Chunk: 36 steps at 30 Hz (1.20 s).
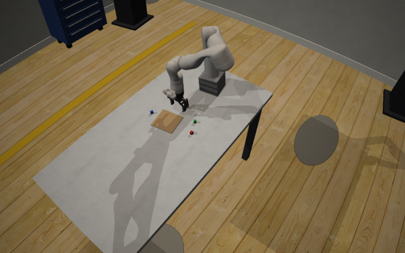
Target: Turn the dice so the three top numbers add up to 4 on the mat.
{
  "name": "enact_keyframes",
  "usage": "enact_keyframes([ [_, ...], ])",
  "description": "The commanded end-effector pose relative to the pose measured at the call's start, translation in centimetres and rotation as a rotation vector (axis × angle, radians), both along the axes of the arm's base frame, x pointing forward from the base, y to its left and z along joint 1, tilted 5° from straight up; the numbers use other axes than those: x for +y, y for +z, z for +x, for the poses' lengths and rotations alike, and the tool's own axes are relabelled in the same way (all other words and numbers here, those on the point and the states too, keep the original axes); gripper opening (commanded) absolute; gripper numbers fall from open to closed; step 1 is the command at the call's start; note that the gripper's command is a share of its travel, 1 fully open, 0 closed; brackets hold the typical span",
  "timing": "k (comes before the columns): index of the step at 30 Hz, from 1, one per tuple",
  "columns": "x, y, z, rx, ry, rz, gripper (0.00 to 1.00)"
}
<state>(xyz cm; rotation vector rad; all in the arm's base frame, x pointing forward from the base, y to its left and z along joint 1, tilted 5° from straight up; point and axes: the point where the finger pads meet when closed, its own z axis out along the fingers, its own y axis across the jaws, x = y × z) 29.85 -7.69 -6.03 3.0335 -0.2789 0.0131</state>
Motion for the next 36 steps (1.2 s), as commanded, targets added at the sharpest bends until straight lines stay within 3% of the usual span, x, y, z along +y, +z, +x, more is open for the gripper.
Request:
enact_keyframes([
  [1, 2.8, 0.0, -0.2, 0.000, 0.037, 0.001, 1.00],
  [18, 10.8, -0.8, -2.0, 0.000, 0.037, 0.001, 1.00],
  [36, 14.0, -1.1, -2.8, 0.000, 0.037, 0.001, 1.00],
])
